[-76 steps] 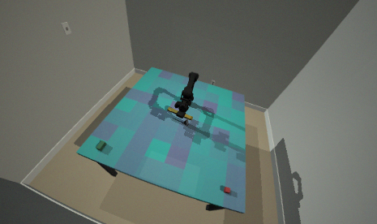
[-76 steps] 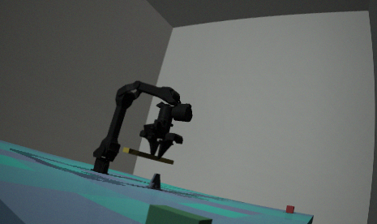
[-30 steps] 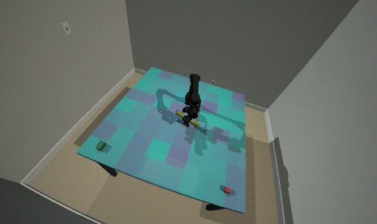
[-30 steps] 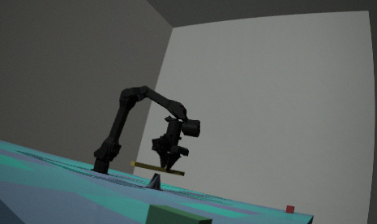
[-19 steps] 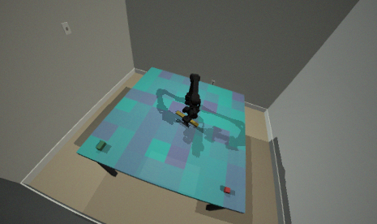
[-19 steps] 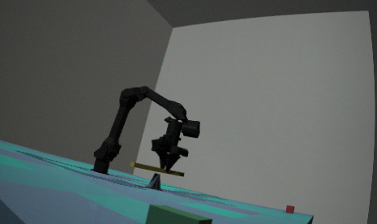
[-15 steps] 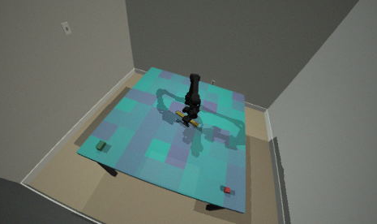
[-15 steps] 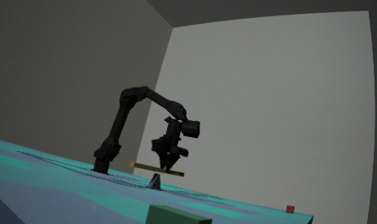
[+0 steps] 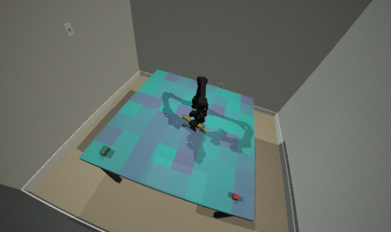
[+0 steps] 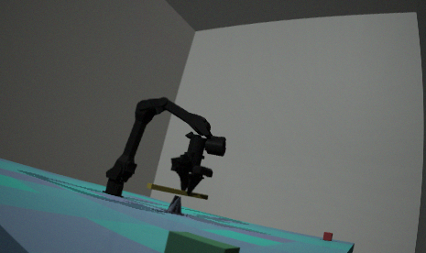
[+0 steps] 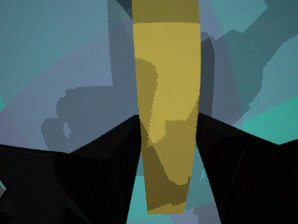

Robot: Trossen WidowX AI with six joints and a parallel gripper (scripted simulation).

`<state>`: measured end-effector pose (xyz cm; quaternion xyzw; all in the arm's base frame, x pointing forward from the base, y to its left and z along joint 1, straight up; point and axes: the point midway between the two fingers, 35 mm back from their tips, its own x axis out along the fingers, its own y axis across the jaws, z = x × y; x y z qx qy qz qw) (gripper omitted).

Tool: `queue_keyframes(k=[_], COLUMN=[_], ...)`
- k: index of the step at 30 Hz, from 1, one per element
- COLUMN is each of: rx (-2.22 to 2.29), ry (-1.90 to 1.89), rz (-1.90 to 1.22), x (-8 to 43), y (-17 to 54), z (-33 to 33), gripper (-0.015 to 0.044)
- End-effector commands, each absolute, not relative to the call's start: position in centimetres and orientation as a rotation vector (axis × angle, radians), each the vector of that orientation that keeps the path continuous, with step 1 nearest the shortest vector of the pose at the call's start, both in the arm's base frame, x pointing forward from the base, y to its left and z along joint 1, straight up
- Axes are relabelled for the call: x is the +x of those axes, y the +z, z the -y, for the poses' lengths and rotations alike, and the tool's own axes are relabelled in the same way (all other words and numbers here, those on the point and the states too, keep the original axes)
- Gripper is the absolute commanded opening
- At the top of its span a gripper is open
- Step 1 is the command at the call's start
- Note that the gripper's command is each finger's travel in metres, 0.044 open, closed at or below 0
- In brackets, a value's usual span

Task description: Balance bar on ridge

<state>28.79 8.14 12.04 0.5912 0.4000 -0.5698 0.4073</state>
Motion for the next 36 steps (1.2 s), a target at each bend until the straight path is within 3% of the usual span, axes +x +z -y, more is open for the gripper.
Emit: queue_keyframes(k=[1, 36], rx=[1.494, 1.494], ry=[-1.441, -1.441], rz=[-1.005, -1.005], x=[28.78, 28.79], y=[11.96, 11.67], z=[-8.12, -8.11], gripper=[0.0, 0.0])
